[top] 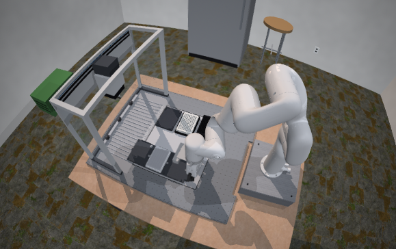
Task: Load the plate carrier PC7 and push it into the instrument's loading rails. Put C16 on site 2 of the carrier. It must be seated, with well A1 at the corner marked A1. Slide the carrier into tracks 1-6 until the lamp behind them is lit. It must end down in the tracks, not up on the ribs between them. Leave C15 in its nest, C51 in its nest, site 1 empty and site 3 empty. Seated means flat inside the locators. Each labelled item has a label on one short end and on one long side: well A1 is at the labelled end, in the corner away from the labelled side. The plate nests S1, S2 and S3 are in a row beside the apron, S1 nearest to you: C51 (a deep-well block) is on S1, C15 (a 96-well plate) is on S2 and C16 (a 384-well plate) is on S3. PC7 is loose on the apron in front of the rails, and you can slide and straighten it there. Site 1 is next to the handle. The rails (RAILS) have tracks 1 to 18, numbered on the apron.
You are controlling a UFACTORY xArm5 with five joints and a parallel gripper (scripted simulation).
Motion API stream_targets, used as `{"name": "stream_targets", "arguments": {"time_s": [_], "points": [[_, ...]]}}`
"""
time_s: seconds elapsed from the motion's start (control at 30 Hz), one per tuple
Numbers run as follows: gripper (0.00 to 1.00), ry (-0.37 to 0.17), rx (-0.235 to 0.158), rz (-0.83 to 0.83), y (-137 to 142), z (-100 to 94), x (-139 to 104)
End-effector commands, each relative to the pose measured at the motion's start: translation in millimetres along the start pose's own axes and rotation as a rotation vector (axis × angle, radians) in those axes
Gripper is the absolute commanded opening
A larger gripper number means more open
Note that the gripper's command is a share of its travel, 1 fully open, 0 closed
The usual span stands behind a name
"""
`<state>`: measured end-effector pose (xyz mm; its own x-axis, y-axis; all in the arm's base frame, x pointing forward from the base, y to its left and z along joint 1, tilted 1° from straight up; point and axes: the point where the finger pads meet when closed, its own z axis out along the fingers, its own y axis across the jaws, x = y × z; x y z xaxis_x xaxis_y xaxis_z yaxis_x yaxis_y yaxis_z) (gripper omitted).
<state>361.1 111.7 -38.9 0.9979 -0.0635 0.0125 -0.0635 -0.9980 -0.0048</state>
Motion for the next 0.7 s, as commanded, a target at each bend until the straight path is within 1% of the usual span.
{"name": "stream_targets", "arguments": {"time_s": [0.0,0.67], "points": [[0.81,0.003,0.001,0.000,-1,-0.9,4],[0.81,0.003,0.001,0.000,-1,-1.0,22]]}}
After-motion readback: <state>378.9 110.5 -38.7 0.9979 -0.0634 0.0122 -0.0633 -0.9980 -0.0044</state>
